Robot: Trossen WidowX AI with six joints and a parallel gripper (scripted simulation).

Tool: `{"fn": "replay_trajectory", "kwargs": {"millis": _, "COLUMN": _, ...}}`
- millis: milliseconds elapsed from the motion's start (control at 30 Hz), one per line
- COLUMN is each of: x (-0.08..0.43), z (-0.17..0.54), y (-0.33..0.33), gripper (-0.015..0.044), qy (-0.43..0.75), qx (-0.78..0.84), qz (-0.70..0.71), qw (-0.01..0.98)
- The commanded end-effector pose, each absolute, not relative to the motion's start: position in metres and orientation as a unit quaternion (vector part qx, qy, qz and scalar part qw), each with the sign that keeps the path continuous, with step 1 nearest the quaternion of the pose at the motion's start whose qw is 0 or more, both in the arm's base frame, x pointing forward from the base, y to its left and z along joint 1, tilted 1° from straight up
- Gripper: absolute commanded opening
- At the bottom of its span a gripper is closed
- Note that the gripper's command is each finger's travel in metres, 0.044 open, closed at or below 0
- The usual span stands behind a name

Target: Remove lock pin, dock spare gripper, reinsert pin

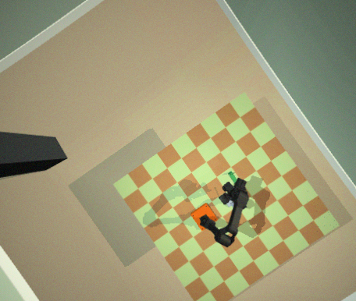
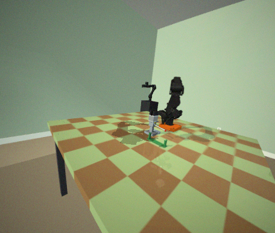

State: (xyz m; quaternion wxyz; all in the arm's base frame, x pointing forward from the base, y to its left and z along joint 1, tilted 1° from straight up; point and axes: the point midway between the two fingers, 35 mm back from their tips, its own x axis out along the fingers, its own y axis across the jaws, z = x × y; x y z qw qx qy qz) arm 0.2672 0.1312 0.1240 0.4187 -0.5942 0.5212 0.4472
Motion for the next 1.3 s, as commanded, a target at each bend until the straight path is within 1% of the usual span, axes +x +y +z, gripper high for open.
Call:
{"fn": "replay_trajectory", "kwargs": {"millis": 0, "x": 0.266, "z": 0.132, "y": 0.138, "gripper": 0.0200, "qy": 0.521, "qx": -0.594, "qz": 0.447, "qw": 0.419}}
{"fn": "replay_trajectory", "kwargs": {"millis": 200, "x": 0.264, "z": 0.143, "y": 0.146, "gripper": 0.0200, "qy": 0.521, "qx": -0.595, "qz": 0.448, "qw": 0.417}}
{"fn": "replay_trajectory", "kwargs": {"millis": 500, "x": 0.265, "z": 0.138, "y": 0.141, "gripper": 0.0436, "qy": 0.520, "qx": -0.596, "qz": 0.448, "qw": 0.416}}
{"fn": "replay_trajectory", "kwargs": {"millis": 1267, "x": 0.265, "z": 0.138, "y": 0.141, "gripper": 0.0440, "qy": 0.520, "qx": -0.596, "qz": 0.448, "qw": 0.416}}
